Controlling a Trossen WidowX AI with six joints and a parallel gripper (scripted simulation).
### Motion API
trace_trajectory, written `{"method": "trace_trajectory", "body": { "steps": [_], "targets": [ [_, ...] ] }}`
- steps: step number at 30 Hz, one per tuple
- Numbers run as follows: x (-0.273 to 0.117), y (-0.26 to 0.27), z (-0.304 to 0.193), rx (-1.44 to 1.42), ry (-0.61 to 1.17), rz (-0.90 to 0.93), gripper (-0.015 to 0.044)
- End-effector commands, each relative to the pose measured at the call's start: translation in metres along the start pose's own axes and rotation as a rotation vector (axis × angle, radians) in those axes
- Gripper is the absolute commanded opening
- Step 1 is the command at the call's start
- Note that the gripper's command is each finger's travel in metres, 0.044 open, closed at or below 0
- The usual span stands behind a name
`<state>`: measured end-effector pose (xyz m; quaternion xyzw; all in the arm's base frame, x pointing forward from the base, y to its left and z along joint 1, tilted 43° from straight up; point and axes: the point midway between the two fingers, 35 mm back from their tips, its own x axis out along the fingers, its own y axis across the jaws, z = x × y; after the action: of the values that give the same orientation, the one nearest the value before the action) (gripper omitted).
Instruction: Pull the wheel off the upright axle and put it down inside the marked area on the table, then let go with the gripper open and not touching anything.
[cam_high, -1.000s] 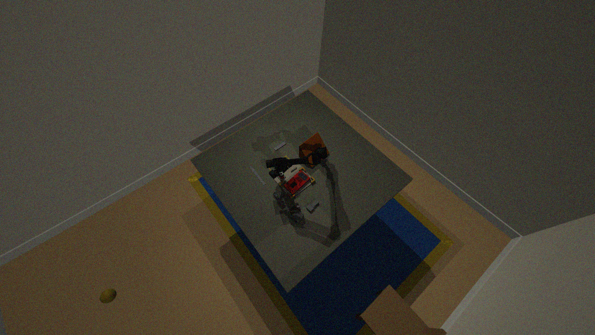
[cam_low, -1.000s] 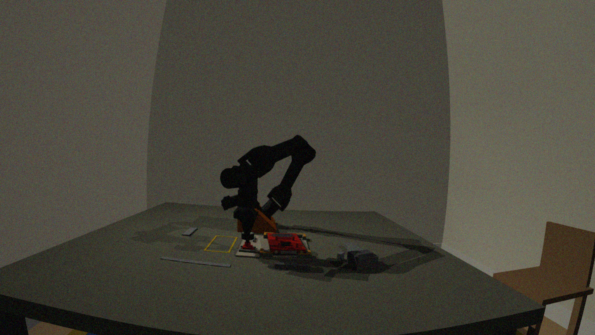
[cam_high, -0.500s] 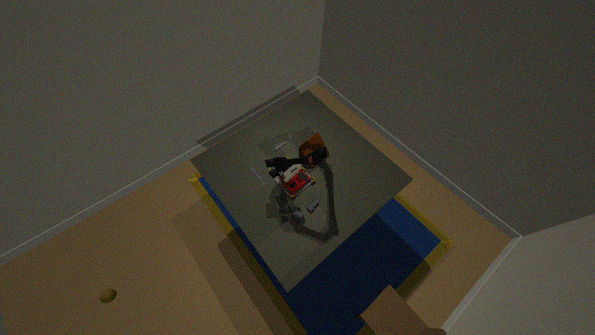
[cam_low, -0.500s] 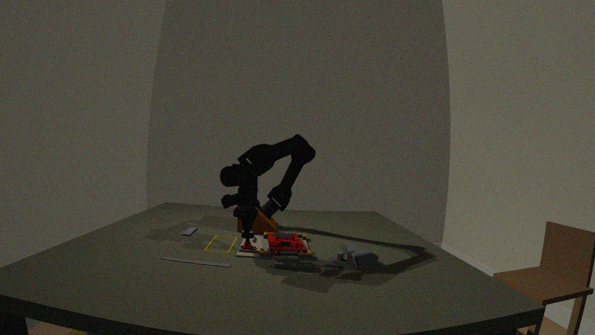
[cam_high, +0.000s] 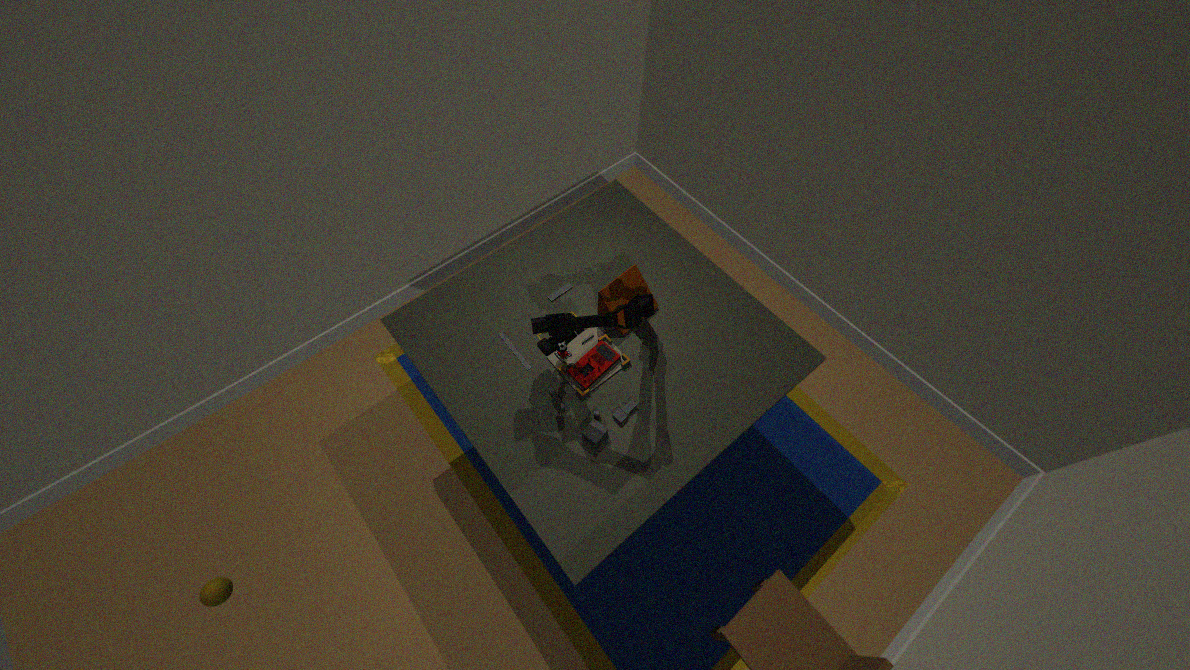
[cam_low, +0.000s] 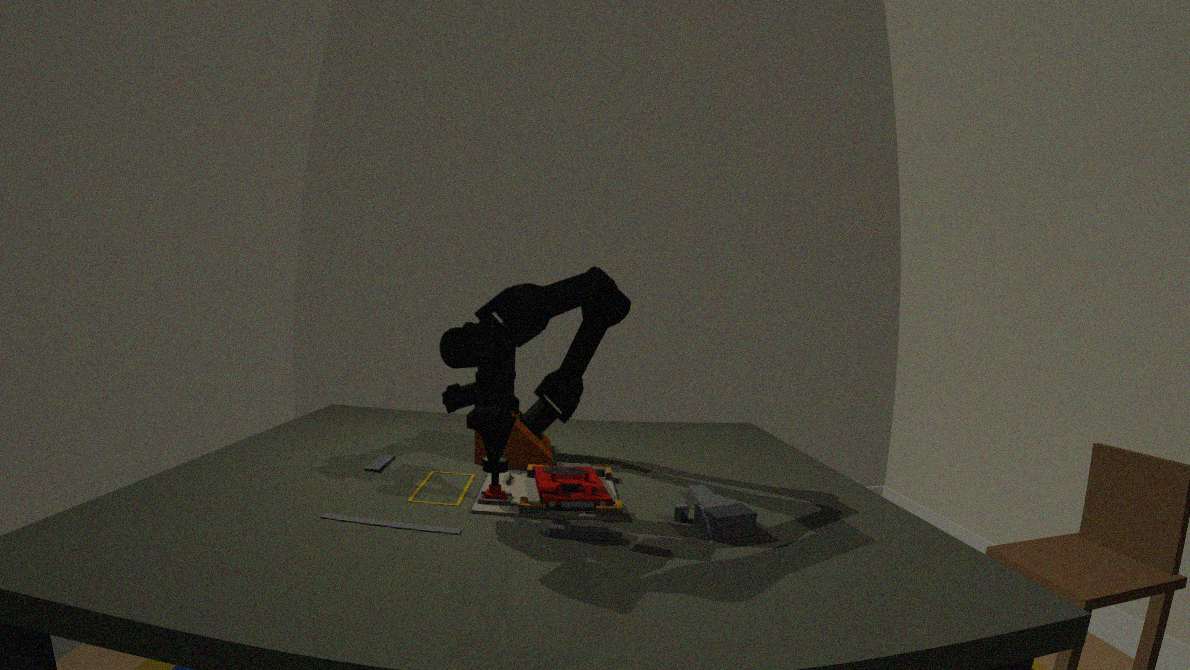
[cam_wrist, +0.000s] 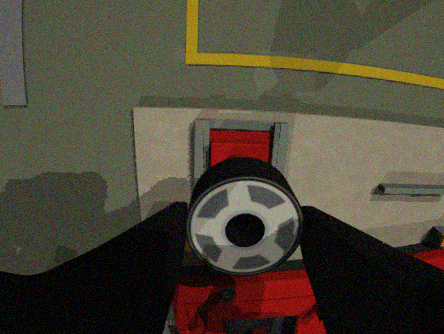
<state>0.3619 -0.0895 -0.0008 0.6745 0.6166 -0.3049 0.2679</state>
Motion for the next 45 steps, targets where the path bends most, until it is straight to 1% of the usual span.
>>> {"method": "trace_trajectory", "body": {
  "steps": [1, 27, 39, 40, 45],
  "targets": [
    [-0.001, 0.0, 0.0, -0.005, -0.002, -0.003, 0.0],
    [-0.01, -0.001, 0.0, -0.004, -0.002, -0.003, 0.0],
    [-0.043, 0.001, 0.0, -0.003, -0.002, -0.003, 0.0],
    [-0.037, 0.001, 0.0, 0.001, -0.001, 0.002, 0.0],
    [-0.04, -0.011, 0.024, 0.001, -0.007, 0.002, 0.0]
  ]
}}
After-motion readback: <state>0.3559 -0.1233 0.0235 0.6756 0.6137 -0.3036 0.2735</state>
